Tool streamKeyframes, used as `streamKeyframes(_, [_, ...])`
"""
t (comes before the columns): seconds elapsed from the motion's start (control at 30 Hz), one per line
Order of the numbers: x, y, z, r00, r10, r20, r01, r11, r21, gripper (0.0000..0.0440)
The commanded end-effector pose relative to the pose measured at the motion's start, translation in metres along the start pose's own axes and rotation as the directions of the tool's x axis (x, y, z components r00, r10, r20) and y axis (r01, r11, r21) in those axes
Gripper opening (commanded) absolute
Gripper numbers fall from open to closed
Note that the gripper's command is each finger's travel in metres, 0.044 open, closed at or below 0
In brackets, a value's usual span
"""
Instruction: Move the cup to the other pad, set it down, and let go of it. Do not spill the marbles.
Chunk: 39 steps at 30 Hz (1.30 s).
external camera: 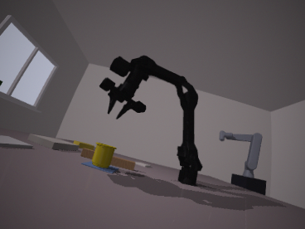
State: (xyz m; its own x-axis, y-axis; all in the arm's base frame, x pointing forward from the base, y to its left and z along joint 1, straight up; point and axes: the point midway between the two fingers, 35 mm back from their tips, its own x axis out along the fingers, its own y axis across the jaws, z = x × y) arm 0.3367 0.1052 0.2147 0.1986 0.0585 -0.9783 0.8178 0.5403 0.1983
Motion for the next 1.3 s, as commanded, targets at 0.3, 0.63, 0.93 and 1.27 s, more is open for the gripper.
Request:
streamKeyframes(0.3, [0.035, -0.021, -0.003, 0.981, -0.194, -0.017, 0.195, 0.980, 0.036, 0.0166])
streamKeyframes(0.63, [0.064, -0.033, -0.005, 0.960, -0.279, -0.015, 0.280, 0.958, 0.064, 0.0180])
streamKeyframes(0.93, [0.091, -0.042, -0.008, 0.945, -0.328, -0.014, 0.328, 0.942, 0.067, 0.0193])
streamKeyframes(1.27, [0.122, -0.053, -0.012, 0.933, -0.360, -0.015, 0.360, 0.932, 0.032, 0.0197])
